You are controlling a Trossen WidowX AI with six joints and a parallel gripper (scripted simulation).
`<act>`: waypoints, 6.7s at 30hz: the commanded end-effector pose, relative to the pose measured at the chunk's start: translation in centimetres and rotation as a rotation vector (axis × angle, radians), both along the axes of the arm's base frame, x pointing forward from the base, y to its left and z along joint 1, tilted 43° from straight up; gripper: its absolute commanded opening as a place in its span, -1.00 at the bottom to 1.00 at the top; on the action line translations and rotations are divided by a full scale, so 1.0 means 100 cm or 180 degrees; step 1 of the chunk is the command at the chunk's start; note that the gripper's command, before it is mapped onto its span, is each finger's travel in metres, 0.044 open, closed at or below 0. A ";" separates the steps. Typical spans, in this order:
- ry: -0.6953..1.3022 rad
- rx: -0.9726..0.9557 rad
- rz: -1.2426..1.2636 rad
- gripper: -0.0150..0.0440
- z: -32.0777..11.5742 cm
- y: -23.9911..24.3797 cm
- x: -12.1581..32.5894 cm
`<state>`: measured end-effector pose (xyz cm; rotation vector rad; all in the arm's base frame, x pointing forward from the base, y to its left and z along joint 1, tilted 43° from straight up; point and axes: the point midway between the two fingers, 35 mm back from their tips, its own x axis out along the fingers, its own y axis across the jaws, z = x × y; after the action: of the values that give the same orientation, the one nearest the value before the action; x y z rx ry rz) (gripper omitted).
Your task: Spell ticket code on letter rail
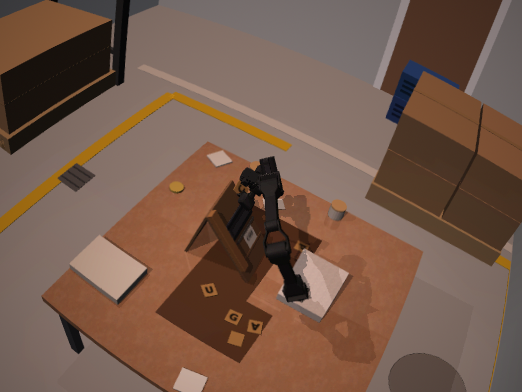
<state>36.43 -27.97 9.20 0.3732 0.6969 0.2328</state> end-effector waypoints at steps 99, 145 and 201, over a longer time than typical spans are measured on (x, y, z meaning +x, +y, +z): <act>-0.0403 0.0994 -0.0079 -0.49 -0.160 -0.021 -0.016; -0.0402 0.0998 -0.0079 -0.49 -0.148 -0.006 -0.019; -0.0400 0.1004 -0.0080 -0.49 -0.131 0.014 -0.023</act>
<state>34.20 -26.70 -4.12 0.6621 0.5324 0.3419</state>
